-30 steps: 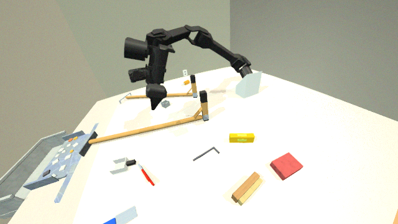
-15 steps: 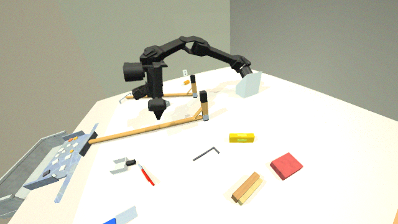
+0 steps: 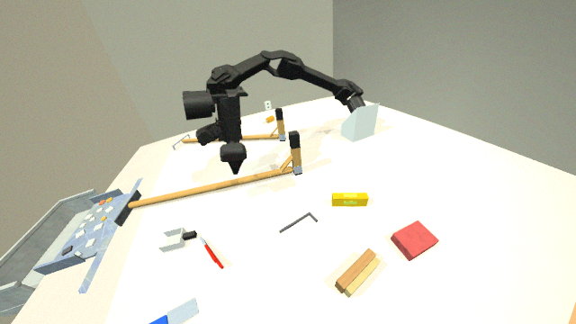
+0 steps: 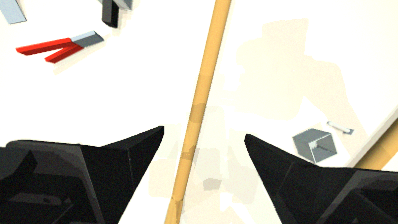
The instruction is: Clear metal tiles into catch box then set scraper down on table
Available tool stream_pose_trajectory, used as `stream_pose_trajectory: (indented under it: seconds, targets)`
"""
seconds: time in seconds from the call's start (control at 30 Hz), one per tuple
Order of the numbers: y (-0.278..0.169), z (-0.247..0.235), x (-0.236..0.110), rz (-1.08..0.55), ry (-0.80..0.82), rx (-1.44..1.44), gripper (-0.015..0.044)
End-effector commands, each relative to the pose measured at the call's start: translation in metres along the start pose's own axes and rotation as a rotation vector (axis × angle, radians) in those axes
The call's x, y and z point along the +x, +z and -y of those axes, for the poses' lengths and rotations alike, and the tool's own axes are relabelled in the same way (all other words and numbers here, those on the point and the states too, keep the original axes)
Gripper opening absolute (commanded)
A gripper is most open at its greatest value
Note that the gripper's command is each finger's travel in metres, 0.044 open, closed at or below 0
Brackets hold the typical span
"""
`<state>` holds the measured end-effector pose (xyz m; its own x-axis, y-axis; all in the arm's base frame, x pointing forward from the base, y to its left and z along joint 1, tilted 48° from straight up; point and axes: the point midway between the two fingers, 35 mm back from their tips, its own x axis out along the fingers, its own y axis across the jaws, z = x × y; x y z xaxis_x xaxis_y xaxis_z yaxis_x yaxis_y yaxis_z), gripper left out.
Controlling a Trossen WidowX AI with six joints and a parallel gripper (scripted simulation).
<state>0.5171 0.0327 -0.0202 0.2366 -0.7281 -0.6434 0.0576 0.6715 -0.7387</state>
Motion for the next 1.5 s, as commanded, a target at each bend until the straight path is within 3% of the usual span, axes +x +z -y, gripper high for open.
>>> stream_pose_trajectory:
  seconds: [0.0, 1.47]
  targets:
    - [-0.003, -0.005, -0.018, 0.03, -0.008, 0.011, 0.044]
    - [-0.093, -0.05, -0.111, 0.22, -0.048, 0.058, 0.044]
